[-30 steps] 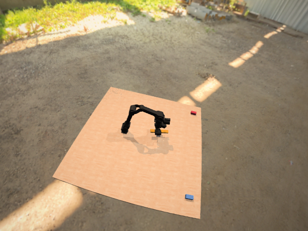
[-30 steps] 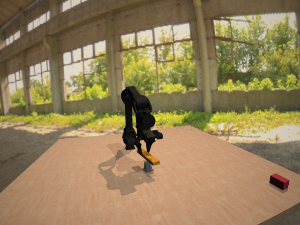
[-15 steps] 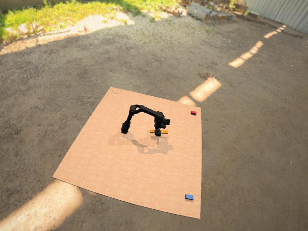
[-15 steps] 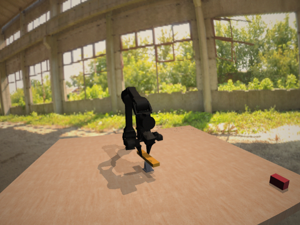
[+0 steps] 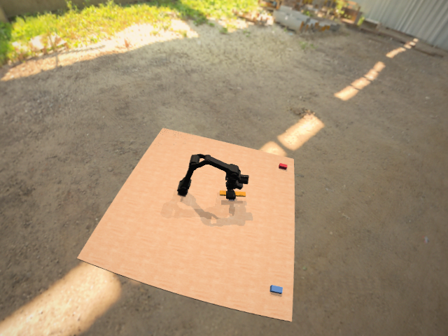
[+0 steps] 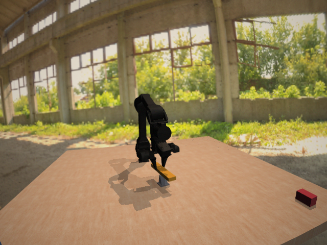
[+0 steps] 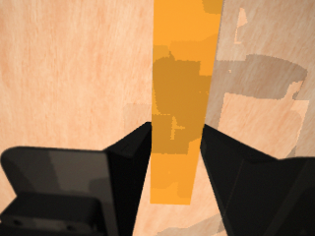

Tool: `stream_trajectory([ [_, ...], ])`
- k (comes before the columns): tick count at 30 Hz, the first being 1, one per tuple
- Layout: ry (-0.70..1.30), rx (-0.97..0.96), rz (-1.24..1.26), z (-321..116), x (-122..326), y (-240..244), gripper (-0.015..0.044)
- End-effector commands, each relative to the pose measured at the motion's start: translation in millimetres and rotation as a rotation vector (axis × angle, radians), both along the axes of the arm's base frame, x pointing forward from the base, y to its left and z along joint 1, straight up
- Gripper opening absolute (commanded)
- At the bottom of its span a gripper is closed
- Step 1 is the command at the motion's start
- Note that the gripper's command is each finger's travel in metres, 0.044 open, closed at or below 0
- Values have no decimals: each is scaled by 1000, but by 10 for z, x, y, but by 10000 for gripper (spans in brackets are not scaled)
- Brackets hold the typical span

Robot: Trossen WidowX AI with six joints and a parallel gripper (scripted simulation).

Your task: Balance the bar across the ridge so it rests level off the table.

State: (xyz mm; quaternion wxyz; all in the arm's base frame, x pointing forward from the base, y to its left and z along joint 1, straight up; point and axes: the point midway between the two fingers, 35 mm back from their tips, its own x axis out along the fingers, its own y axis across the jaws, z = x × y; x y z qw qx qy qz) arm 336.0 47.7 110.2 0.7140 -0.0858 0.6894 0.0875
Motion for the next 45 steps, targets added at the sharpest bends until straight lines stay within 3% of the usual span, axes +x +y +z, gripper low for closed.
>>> stream_trajectory([
  [1, -2, -1, 4, -2, 4, -3, 0],
  [45, -2, -1, 4, -39, 7, -2, 0],
])
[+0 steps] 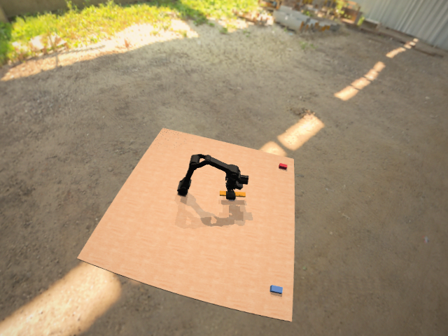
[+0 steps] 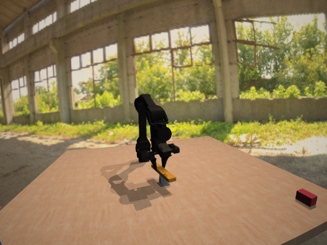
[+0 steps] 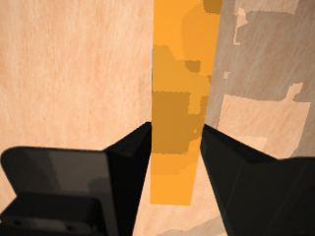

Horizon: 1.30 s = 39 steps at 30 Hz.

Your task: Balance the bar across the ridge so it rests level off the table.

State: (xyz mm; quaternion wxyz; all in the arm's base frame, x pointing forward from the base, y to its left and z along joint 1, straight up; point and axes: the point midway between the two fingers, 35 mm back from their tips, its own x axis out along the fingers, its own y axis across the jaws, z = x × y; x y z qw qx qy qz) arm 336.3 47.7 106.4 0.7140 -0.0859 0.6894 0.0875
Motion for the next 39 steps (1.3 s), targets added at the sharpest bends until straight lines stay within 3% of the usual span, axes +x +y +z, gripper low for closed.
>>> stream_trajectory([
  [1, -2, -1, 4, -3, 4, -2, 0],
  [39, -2, -1, 4, -35, 1, -3, 0],
])
